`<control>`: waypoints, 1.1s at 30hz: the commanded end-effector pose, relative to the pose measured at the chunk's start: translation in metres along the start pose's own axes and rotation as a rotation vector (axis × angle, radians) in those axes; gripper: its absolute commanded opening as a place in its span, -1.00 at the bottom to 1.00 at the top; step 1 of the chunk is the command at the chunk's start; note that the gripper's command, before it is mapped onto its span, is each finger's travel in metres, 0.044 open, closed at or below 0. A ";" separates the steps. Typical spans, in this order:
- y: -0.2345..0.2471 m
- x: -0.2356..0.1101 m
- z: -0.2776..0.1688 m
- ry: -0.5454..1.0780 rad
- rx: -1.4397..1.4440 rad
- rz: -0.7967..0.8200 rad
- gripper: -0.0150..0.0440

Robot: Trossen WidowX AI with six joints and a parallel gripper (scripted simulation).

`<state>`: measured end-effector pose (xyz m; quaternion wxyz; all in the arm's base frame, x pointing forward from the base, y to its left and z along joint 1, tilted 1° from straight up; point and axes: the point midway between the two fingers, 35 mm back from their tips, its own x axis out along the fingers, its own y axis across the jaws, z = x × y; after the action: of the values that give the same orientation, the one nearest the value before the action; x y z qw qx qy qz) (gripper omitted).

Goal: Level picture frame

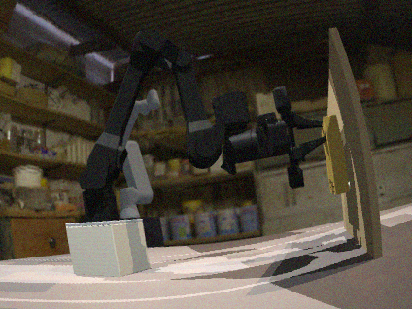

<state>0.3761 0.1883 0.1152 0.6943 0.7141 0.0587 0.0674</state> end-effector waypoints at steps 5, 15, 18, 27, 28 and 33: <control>0.000 0.000 0.000 0.000 -0.037 0.000 -0.49; 0.000 0.000 0.000 0.000 -0.043 0.000 0.13; 0.000 0.000 0.000 0.000 -0.043 0.000 0.39; -0.004 -0.052 -0.001 -0.001 0.080 -0.013 0.39; -0.004 -0.058 0.000 -0.001 0.093 -0.015 0.39; -0.003 -0.052 -0.003 0.008 0.074 -0.014 0.39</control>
<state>0.3236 0.1815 0.1103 0.6669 0.7393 0.0690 0.0620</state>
